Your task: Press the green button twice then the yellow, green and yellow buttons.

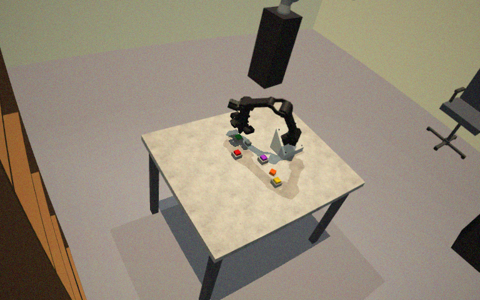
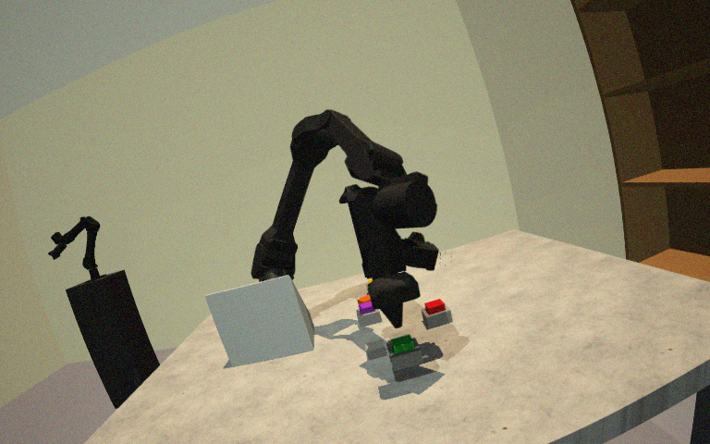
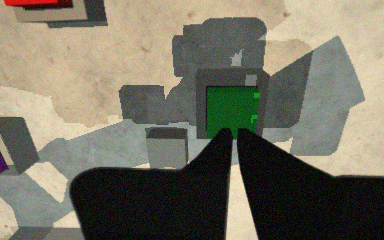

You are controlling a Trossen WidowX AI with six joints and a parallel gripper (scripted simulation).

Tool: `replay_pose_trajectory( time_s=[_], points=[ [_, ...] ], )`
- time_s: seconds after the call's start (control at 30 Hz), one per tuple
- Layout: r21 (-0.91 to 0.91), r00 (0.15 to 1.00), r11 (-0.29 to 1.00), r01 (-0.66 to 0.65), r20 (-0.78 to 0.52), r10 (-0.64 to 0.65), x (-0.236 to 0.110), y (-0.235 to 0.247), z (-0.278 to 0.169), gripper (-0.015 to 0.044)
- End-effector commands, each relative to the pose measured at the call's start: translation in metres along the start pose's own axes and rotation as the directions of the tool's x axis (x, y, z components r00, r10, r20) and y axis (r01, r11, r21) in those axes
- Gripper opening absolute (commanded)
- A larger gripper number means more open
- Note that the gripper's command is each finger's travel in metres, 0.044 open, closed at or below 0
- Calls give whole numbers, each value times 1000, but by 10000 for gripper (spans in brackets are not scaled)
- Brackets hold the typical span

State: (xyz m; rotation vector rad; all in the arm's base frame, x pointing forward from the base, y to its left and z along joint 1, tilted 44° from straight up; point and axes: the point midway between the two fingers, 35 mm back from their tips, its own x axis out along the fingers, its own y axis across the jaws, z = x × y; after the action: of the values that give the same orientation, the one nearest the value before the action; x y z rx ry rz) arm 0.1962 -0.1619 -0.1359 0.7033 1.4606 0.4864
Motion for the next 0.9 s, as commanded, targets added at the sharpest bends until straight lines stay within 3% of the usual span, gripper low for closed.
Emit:
replay_pose_trajectory(
  time_s=[0.0,0.07,0.3,0.6,0.87],
  points=[
    [-4,1000,1000,10,2,-10,-39,-2,1,20],
    [-3,1000,1000,10,2,-10,-59,-1,0,20],
    [0,1000,1000,20,1,-20,-65,9,7,20],
    [21,996,996,87,13,-87,-83,144,62,20],
    [15,997,997,74,27,-74,-76,273,57,20]
  ],
)
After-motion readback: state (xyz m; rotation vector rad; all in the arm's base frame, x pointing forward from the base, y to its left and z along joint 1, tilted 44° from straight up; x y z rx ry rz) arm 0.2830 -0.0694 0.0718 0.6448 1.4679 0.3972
